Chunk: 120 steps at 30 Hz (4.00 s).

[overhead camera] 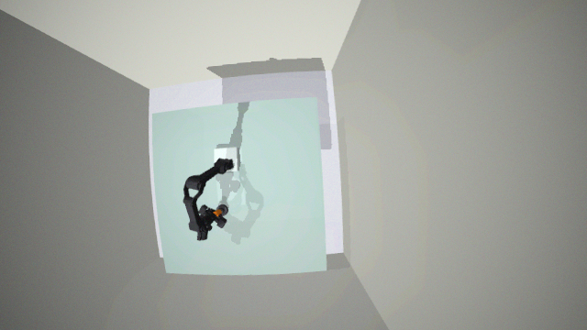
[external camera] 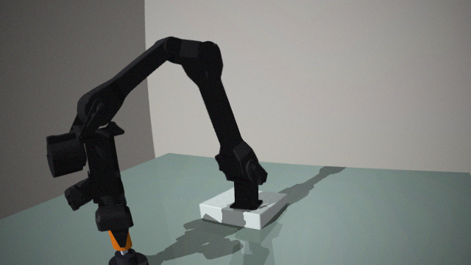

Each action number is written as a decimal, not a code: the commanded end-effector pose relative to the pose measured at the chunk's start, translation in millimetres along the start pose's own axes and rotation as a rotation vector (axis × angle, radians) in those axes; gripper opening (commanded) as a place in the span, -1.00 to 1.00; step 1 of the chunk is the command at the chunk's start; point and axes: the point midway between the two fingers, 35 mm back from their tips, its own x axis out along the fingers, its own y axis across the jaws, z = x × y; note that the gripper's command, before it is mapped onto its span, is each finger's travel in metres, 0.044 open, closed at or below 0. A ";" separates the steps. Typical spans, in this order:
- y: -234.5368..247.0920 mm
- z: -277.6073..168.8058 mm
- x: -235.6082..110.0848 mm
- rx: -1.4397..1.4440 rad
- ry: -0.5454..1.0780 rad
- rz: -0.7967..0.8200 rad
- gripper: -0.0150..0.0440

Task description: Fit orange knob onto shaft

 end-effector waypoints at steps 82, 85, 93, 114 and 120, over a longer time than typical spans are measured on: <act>0.0 0.5 0.1 -0.423 -0.001 0.000 -0.49; 0.0 0.4 0.7 -0.423 -0.001 0.000 -0.49; -0.2 0.1 -5.0 -0.423 -0.001 0.000 -0.49; -0.2 0.5 0.1 -0.633 -0.001 0.000 -0.49; -0.1 0.4 0.1 -0.633 -0.001 0.000 -0.49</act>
